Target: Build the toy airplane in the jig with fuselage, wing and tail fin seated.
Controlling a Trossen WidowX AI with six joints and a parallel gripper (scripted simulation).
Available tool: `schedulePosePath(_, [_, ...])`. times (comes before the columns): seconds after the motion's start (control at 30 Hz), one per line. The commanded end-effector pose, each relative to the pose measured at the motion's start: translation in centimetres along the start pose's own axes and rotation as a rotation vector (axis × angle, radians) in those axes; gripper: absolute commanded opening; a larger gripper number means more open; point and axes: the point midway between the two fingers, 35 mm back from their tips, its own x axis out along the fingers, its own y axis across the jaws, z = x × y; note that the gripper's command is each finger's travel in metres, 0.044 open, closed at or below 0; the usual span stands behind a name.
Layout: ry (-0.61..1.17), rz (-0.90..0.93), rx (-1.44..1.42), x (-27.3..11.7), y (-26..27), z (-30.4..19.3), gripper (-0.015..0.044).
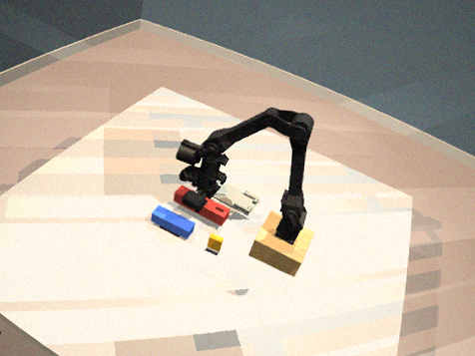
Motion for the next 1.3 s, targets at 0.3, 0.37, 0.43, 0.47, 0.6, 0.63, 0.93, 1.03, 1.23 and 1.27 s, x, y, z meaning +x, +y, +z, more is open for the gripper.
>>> schedulePosePath(0.3, [-0.007, -0.002, -0.001, -4.0, 0.0, 0.4, 0.0])
schedulePosePath(0.37, [-0.007, -0.002, -0.001, -4.6, 0.0, 0.3, 0.0])
schedulePosePath(0.43, [-0.007, -0.002, -0.001, -5.2, 0.0, 0.3, 0.0])
schedulePosePath(0.47, [-0.007, -0.002, -0.001, -5.5, 0.0, 0.3, 0.0])
schedulePosePath(0.6, [-0.007, -0.002, -0.001, -6.7, 0.0, 0.1, 0.0])
schedulePosePath(0.63, [-0.007, -0.002, -0.001, -7.0, 0.0, 0.1, 0.0])
schedulePosePath(0.93, [-0.007, -0.002, -0.001, -9.8, -0.1, -0.4, 0.0])
schedulePosePath(1.03, [-0.007, -0.002, -0.001, -10.0, -0.1, -0.5, 0.0])
schedulePosePath(1.23, [-0.008, -0.003, 0.002, -9.3, -1.7, -0.1, 0.0])
schedulePosePath(1.27, [-0.008, -0.003, 0.003, -9.2, -2.0, -0.1, 0.0])
